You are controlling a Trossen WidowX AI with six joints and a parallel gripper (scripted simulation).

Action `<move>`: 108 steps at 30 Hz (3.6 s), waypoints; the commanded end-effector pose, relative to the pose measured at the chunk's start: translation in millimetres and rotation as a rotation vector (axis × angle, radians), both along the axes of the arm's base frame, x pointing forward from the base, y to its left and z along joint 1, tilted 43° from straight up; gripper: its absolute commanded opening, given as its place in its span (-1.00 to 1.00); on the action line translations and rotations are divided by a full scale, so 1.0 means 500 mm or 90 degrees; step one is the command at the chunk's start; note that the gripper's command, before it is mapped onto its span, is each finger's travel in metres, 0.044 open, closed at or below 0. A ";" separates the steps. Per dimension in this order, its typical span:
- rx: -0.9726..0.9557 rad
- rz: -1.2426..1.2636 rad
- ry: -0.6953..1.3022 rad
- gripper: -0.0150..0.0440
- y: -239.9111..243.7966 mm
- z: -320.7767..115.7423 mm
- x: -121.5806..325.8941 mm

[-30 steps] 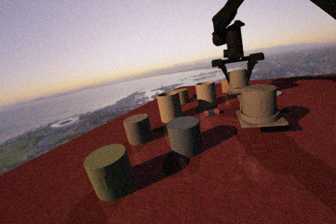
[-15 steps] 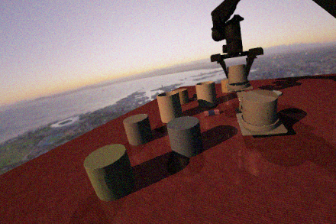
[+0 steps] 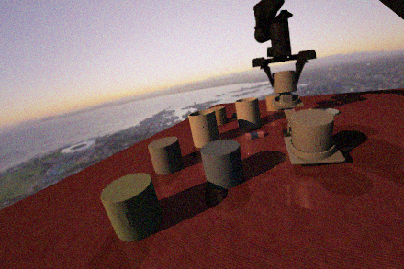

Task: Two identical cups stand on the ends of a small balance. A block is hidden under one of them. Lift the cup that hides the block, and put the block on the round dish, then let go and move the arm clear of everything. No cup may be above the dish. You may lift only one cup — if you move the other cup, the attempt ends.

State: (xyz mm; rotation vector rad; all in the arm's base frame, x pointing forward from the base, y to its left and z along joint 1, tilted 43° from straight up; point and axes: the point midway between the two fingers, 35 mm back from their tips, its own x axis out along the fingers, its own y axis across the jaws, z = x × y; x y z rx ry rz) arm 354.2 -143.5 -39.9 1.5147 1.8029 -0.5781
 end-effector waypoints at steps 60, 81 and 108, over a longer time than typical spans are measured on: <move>-0.007 -0.013 -0.002 -0.49 -0.060 0.074 -0.004; -0.007 -0.013 -0.002 -0.49 -0.060 0.074 -0.004; -0.010 0.012 0.010 -0.49 -0.200 -0.187 -0.360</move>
